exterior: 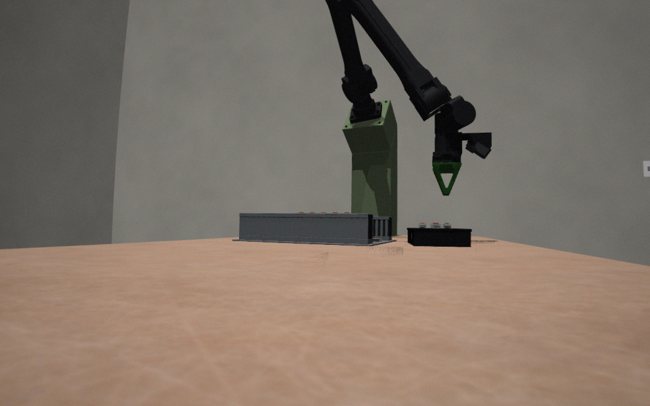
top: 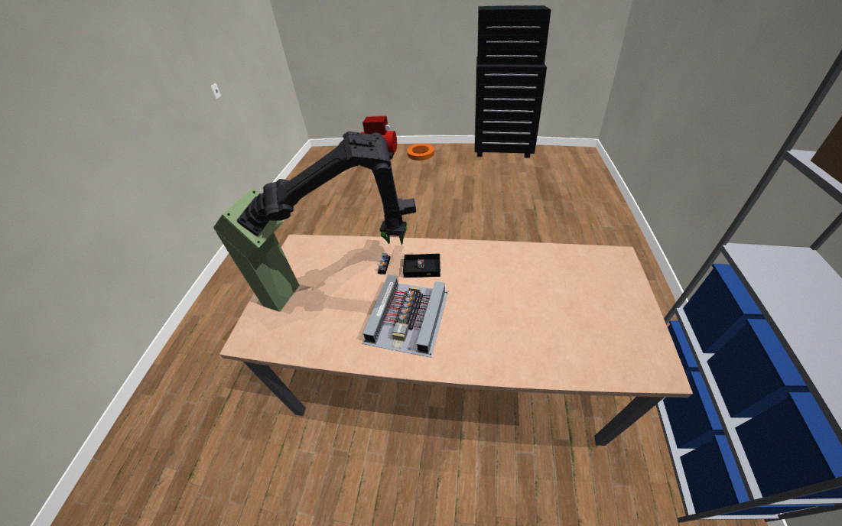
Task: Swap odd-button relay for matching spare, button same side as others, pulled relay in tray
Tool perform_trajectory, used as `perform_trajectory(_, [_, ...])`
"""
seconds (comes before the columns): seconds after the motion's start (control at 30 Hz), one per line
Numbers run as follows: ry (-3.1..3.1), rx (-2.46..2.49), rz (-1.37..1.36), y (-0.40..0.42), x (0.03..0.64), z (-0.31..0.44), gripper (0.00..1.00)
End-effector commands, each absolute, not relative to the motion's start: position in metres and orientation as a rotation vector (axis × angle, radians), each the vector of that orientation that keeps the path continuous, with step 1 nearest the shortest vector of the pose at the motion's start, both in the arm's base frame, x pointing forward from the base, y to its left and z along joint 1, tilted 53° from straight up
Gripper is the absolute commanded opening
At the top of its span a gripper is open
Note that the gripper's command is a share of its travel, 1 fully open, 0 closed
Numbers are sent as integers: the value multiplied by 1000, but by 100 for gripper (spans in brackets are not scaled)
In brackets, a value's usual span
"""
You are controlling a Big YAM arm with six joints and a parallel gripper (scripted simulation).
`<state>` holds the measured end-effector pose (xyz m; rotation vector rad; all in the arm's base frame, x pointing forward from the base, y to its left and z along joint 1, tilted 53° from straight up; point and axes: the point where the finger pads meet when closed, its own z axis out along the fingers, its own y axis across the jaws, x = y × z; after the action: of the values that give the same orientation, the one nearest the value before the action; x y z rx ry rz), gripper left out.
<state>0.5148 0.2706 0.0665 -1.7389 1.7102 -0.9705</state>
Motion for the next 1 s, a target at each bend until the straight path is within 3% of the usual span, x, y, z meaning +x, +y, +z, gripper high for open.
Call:
perform_trajectory(0.0, [1675,-1744,-956,288,499,55,59])
perform_trajectory(0.33, [1657,-1772,-967,293,477,13,59])
perform_trajectory(0.97, [1643,-1765,-969,296,473,17,59])
